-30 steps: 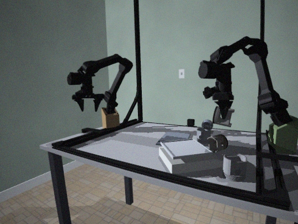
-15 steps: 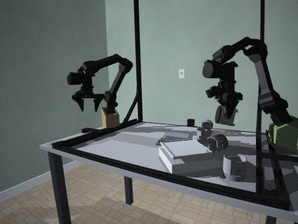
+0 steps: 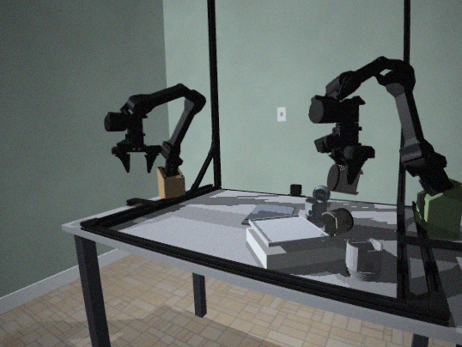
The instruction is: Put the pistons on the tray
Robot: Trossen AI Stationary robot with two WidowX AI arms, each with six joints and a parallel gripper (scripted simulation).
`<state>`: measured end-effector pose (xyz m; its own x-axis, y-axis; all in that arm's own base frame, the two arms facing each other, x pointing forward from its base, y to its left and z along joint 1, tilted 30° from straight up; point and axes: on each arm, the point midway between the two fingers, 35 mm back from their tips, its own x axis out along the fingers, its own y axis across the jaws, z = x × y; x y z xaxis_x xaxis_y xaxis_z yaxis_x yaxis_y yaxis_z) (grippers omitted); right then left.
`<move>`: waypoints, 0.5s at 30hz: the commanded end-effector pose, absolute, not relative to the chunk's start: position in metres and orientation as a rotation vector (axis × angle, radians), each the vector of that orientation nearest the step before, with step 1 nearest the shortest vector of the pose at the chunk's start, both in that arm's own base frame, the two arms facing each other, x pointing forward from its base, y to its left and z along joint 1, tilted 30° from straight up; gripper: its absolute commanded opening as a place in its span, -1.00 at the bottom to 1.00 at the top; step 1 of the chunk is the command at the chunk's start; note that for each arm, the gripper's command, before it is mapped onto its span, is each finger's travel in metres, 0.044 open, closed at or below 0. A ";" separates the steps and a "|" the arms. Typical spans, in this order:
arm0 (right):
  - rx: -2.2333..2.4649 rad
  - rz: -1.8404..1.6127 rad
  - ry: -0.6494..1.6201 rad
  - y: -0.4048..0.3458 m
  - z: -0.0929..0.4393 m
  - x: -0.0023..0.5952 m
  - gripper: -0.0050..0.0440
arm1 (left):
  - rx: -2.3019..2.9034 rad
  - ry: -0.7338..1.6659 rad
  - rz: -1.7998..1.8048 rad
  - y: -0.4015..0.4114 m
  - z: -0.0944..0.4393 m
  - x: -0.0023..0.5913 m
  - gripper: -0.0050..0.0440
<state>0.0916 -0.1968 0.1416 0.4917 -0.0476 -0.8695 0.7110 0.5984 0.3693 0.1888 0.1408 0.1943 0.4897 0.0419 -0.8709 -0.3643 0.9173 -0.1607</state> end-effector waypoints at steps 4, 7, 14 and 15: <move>0.813 -0.525 0.953 -0.197 0.142 0.092 1.00 | -0.220 1.032 0.195 0.132 0.210 0.210 -0.15; 0.813 -0.525 0.953 -0.197 0.142 0.092 1.00 | -0.148 1.037 0.153 0.126 0.217 0.222 -0.15; 0.813 -0.525 0.953 -0.197 0.142 0.092 1.00 | -0.011 1.043 0.071 0.110 0.232 0.249 -0.15; 0.813 -0.525 0.953 -0.197 0.142 0.092 1.00 | -0.011 1.043 0.071 0.108 0.234 0.253 -0.15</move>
<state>0.0916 -0.1968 0.1416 0.4917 -0.0476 -0.8695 0.7110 0.5984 0.3693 0.2404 0.1127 0.2224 0.4886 0.0436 -0.8714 -0.0900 0.9959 -0.0007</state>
